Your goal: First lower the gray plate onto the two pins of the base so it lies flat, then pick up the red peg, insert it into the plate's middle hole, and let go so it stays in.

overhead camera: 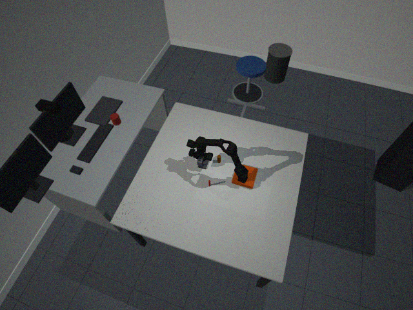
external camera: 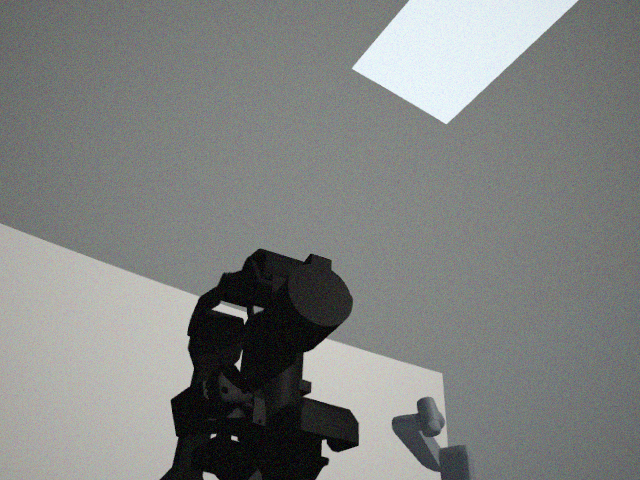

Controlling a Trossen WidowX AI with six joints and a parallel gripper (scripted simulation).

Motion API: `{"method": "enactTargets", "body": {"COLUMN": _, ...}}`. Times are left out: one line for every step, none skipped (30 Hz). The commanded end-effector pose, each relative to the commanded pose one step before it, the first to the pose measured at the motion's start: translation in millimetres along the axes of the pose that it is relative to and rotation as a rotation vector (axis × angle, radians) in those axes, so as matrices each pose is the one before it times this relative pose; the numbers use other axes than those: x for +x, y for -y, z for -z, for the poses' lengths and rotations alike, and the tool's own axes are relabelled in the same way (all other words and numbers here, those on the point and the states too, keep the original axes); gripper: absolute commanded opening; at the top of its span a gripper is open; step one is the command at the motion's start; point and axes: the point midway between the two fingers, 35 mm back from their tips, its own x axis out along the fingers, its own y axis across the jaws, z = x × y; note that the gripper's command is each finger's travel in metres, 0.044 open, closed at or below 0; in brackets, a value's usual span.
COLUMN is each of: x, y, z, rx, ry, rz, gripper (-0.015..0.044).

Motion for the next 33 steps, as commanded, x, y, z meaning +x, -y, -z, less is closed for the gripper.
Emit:
{"method": "enactTargets", "body": {"x": 7.95, "y": 4.17, "z": -12.85, "rx": 0.0120, "ry": -0.00203, "rz": 0.00274, "gripper": 0.0000}}
{"method": "enactTargets", "body": {"x": 1.52, "y": 0.87, "z": -2.82, "rx": 0.0030, "ry": 0.00028, "rz": 0.00005, "gripper": 0.0000}}
{"method": "enactTargets", "body": {"x": 1.52, "y": 0.89, "z": -2.81, "rx": 0.0030, "ry": 0.00027, "rz": 0.00005, "gripper": 0.0000}}
{"method": "enactTargets", "body": {"x": 1.52, "y": 0.91, "z": -2.80, "rx": 0.0030, "ry": 0.00027, "rz": 0.00005, "gripper": 0.0000}}
{"method": "enactTargets", "body": {"x": 1.52, "y": 0.94, "z": -2.80, "rx": 0.0030, "ry": 0.00027, "rz": 0.00005, "gripper": 0.0000}}
{"method": "enactTargets", "body": {"x": 1.51, "y": 0.96, "z": -2.79, "rx": 0.0030, "ry": 0.00027, "rz": 0.00005, "gripper": 0.0000}}
{"method": "enactTargets", "body": {"x": 1.24, "y": 0.80, "z": -2.29, "rx": 0.0025, "ry": 0.00022, "rz": 0.00004, "gripper": 0.0000}}
{"method": "enactTargets", "body": {"x": 0.74, "y": 0.49, "z": -1.37, "rx": 0.0015, "ry": 0.00013, "rz": 0.00003, "gripper": 0.0000}}
{"method": "enactTargets", "body": {"x": 0.25, "y": 0.16, "z": -0.46, "rx": 0.0005, "ry": 0.00004, "rz": 0.00001, "gripper": 0.0000}}
{"method": "enactTargets", "body": {"x": -0.16, "y": -0.09, "z": -0.04, "rx": 0.0000, "ry": 0.00000, "rz": -0.00001, "gripper": 0.0000}}
{"method": "enactTargets", "body": {"x": 0.00, "y": 0.00, "z": 0.00, "rx": 0.0000, "ry": 0.00000, "rz": 0.00000, "gripper": 0.0000}}
{"method": "enactTargets", "body": {"x": -0.13, "y": -0.04, "z": 0.00, "rx": 0.0000, "ry": 0.00000, "rz": 0.00000, "gripper": 0.0000}}
{"method": "enactTargets", "body": {"x": 0.00, "y": 0.00, "z": 0.00, "rx": 0.0000, "ry": 0.00000, "rz": 0.00000, "gripper": 0.0000}}
{"method": "enactTargets", "body": {"x": 0.09, "y": 0.05, "z": 0.02, "rx": 0.0000, "ry": 0.00000, "rz": 0.00000, "gripper": 0.0000}}
{"method": "enactTargets", "body": {"x": 0.10, "y": 0.05, "z": 0.02, "rx": 0.0000, "ry": 0.00000, "rz": 0.00000, "gripper": 0.0000}}
{"method": "enactTargets", "body": {"x": 0.00, "y": 0.00, "z": 0.00, "rx": 0.0000, "ry": 0.00000, "rz": 0.00000, "gripper": 0.0000}}
{"method": "enactTargets", "body": {"x": 0.13, "y": 0.05, "z": 0.01, "rx": 0.0000, "ry": 0.00000, "rz": 0.00001, "gripper": 0.0000}}
{"method": "enactTargets", "body": {"x": 0.00, "y": 0.00, "z": 0.00, "rx": 0.0000, "ry": 0.00000, "rz": 0.00000, "gripper": 0.0000}}
{"method": "enactTargets", "body": {"x": 0.00, "y": 0.00, "z": 0.00, "rx": 0.0000, "ry": 0.00000, "rz": 0.00000, "gripper": 0.0000}}
{"method": "enactTargets", "body": {"x": 0.00, "y": 0.00, "z": 0.00, "rx": 0.0000, "ry": 0.00000, "rz": 0.00000, "gripper": 0.0000}}
{"method": "enactTargets", "body": {"x": 0.00, "y": 0.00, "z": 0.00, "rx": 0.0000, "ry": 0.00000, "rz": 0.00000, "gripper": 0.0000}}
{"method": "enactTargets", "body": {"x": 0.00, "y": 0.00, "z": 0.00, "rx": 0.0000, "ry": 0.00000, "rz": 0.00000, "gripper": 0.0000}}
{"method": "enactTargets", "body": {"x": 0.00, "y": 0.00, "z": 0.00, "rx": 0.0000, "ry": 0.00000, "rz": 0.00000, "gripper": 0.0000}}
{"method": "enactTargets", "body": {"x": 0.00, "y": 0.00, "z": 0.00, "rx": 0.0000, "ry": 0.00000, "rz": 0.00000, "gripper": 0.0000}}
{"method": "enactTargets", "body": {"x": 0.00, "y": 0.00, "z": 0.00, "rx": 0.0000, "ry": 0.00000, "rz": 0.00000, "gripper": 0.0000}}
{"method": "enactTargets", "body": {"x": 0.00, "y": 0.00, "z": 0.00, "rx": 0.0000, "ry": 0.00000, "rz": 0.00000, "gripper": 0.0000}}
{"method": "enactTargets", "body": {"x": 0.00, "y": 0.00, "z": 0.00, "rx": 0.0000, "ry": 0.00000, "rz": 0.00000, "gripper": 0.0000}}
{"method": "enactTargets", "body": {"x": 0.00, "y": 0.00, "z": 0.00, "rx": 0.0000, "ry": 0.00000, "rz": 0.00000, "gripper": 0.0000}}
{"method": "enactTargets", "body": {"x": 0.00, "y": 0.00, "z": 0.00, "rx": 0.0000, "ry": 0.00000, "rz": 0.00000, "gripper": 0.0000}}
{"method": "enactTargets", "body": {"x": 0.00, "y": 0.00, "z": 0.00, "rx": 0.0000, "ry": 0.00000, "rz": 0.00000, "gripper": 0.0000}}
{"method": "enactTargets", "body": {"x": 0.00, "y": 0.00, "z": 0.00, "rx": 0.0000, "ry": 0.00000, "rz": 0.00000, "gripper": 0.0000}}
{"method": "enactTargets", "body": {"x": 0.49, "y": -0.23, "z": 0.20, "rx": 0.0000, "ry": -0.00002, "rz": -0.00002, "gripper": 0.0000}}
{"method": "enactTargets", "body": {"x": 0.53, "y": -0.01, "z": 0.00, "rx": 0.0000, "ry": 0.00000, "rz": 0.00000, "gripper": 0.0000}}
